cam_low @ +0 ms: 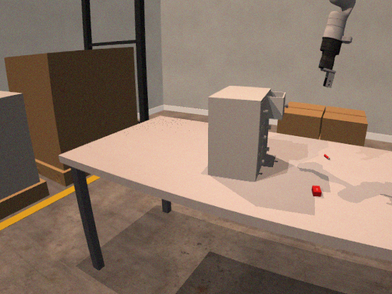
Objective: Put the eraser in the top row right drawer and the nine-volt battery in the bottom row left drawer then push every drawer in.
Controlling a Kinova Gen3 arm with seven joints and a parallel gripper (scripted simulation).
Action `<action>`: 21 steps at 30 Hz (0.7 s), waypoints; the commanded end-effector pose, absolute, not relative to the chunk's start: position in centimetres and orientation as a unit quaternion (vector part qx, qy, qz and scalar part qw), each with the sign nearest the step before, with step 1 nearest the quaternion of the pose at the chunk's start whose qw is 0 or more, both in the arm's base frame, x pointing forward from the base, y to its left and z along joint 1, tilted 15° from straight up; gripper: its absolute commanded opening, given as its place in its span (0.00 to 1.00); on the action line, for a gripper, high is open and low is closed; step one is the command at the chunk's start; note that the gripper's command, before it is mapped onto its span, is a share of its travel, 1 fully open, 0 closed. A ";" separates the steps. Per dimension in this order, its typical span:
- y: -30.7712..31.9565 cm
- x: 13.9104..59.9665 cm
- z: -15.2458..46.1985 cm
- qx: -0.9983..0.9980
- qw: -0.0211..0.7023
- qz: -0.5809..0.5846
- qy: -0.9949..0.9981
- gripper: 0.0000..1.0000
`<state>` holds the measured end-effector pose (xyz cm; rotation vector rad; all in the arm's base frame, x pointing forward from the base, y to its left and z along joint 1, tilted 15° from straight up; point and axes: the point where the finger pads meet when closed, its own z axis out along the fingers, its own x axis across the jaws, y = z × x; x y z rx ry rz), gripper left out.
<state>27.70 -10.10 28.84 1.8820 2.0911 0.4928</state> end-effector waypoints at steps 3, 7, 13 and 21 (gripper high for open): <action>-8.8 29.8 28.1 0.626 0.162 0.222 0.730 1.00; -8.3 31.5 27.9 0.609 0.186 0.258 0.726 1.00; -8.2 33.0 27.7 0.598 0.214 0.287 0.717 1.00; -9.6 34.7 26.9 0.595 0.268 0.312 0.690 1.00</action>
